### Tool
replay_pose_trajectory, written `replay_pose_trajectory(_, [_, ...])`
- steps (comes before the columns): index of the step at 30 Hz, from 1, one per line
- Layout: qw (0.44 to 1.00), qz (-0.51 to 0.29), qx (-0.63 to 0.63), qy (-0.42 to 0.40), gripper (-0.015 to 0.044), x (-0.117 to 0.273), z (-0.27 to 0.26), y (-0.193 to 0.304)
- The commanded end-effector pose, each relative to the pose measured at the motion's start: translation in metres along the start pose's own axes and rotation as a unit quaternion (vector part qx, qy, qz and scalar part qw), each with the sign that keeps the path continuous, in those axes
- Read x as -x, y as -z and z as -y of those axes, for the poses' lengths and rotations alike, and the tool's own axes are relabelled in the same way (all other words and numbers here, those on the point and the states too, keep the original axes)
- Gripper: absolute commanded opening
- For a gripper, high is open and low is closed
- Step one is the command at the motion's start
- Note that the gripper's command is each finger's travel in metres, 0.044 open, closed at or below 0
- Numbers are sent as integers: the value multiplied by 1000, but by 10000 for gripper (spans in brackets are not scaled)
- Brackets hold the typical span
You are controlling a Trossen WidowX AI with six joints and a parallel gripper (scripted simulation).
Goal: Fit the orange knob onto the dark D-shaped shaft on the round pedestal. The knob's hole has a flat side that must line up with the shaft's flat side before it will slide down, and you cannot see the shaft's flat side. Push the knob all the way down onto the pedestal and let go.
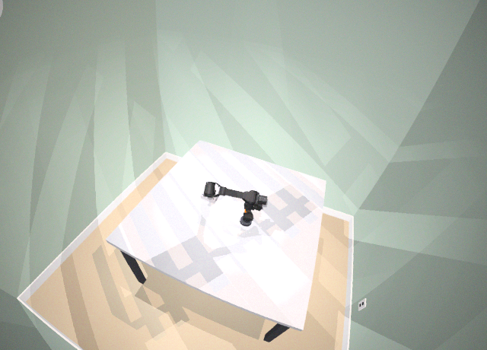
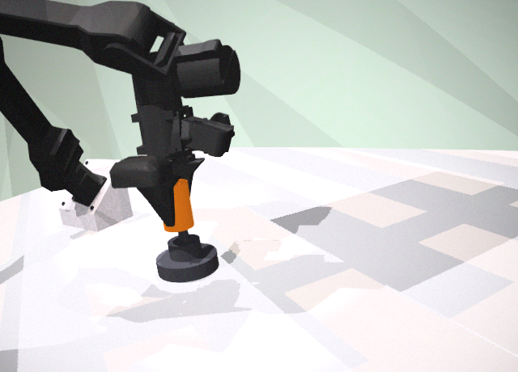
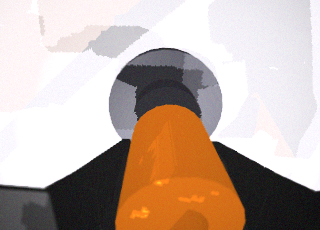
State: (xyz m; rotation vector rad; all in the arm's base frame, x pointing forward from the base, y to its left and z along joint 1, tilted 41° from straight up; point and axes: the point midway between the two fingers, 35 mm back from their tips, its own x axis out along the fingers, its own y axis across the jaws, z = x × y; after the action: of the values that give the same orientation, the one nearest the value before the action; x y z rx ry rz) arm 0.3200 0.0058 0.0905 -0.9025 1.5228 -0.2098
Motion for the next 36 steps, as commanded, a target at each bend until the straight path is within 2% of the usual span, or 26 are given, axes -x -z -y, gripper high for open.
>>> replay_pose_trajectory(1, [999, 3, 36, 2, 0, 3, 2, -1])
replay_pose_trajectory(5, [995, 3, 98, 2, 0, 3, 3, -2])
replay_pose_trajectory(36, [995, 3, 102, 2, 0, 3, 0, 0])
